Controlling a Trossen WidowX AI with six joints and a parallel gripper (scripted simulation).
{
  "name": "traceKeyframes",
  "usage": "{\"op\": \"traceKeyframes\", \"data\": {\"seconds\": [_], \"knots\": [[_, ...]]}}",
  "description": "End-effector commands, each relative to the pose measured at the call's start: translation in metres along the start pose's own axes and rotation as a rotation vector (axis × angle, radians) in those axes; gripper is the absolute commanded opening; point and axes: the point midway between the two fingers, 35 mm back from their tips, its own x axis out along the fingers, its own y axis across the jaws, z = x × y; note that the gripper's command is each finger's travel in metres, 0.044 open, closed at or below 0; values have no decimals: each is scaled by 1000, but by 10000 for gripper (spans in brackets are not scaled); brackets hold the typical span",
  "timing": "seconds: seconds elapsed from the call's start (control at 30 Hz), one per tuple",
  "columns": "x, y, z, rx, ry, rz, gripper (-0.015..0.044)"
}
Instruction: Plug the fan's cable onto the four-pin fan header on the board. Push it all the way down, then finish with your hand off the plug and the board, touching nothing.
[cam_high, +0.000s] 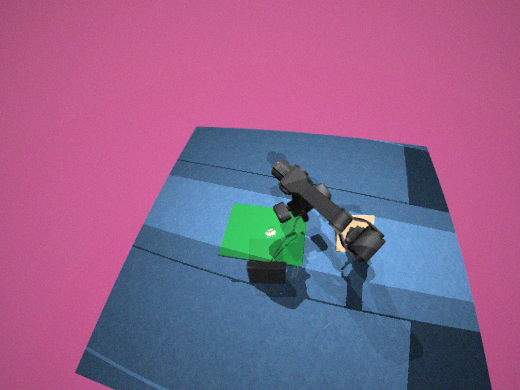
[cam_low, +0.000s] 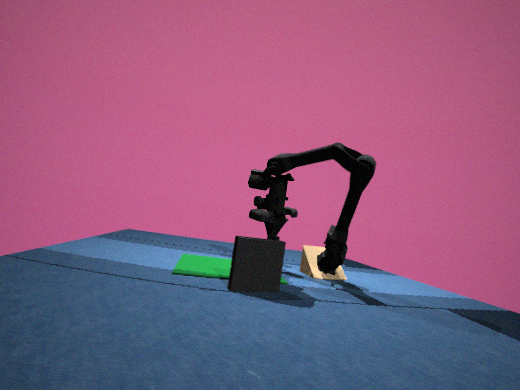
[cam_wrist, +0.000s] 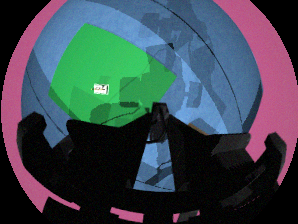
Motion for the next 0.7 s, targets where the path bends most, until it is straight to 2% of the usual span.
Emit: {"op": "traceKeyframes", "data": {"seconds": [0.0, 0.67], "knots": [[2, -1, -3, 0, -56, -43, 0], [13, -4, -12, 9, -371, -191, 0]]}}
